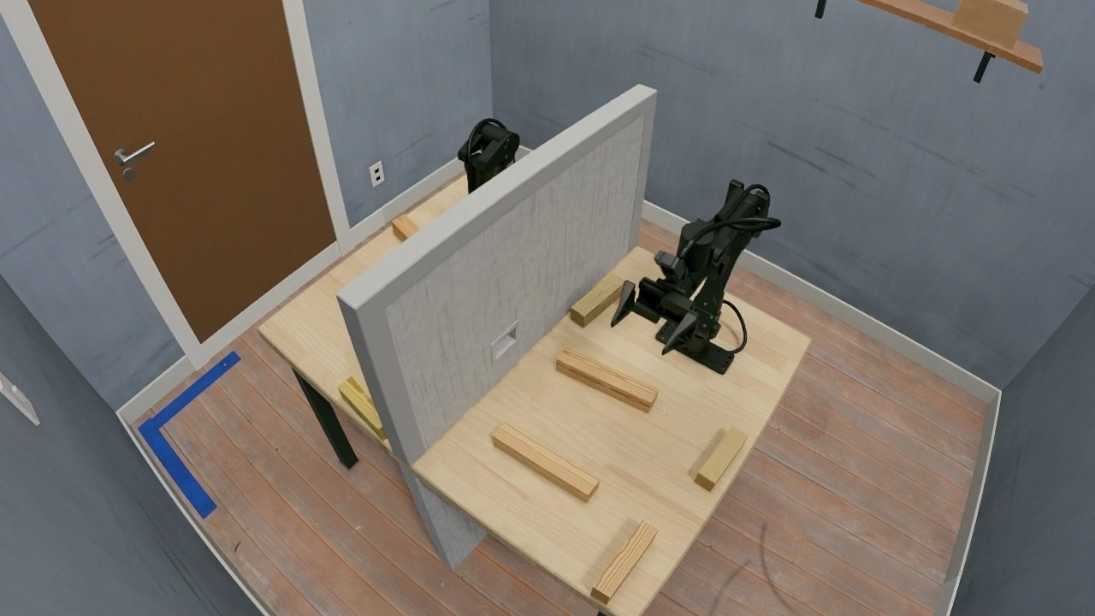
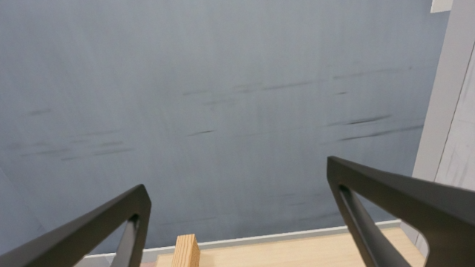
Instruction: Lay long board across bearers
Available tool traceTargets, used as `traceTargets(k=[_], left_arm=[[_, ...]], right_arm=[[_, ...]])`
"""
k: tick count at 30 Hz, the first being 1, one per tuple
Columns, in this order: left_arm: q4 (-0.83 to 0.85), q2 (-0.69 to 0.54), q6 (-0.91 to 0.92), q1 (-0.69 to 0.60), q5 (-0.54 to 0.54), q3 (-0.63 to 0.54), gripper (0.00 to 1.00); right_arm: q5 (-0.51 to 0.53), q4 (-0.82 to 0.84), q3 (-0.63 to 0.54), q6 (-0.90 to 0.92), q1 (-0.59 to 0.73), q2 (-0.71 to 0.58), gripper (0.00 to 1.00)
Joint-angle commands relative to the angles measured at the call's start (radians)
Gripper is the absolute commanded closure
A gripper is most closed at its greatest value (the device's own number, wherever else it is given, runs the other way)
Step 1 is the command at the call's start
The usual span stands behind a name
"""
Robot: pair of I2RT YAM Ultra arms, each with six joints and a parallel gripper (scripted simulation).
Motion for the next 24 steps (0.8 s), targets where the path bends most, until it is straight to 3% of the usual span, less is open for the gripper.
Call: traceTargets(k=[1,11,14,15,24], left_arm=[[-0.011,-0.037,-0.011,0.004,-0.008,0.039,0.00],[-0.011,-0.037,-0.011,0.004,-0.008,0.039,0.00],[-0.011,-0.037,-0.011,0.004,-0.008,0.039,0.00],[-0.011,-0.037,-0.011,0.004,-0.008,0.039,0.00],[-0.011,-0.037,-0.011,0.004,-0.008,0.039,0.00]], right_arm=[[0.001,0.060,-0.008,0.012,0.007,0.025,1.00],[0.003,0.376,-0.061,0.012,0.013,0.177,1.00],[0.000,0.346,-0.032,0.012,0.004,0.202,1.00],[0.000,0.348,-0.032,0.012,0.004,0.204,0.54],[0.000,0.365,-0.034,0.012,0.003,0.162,0.54]])
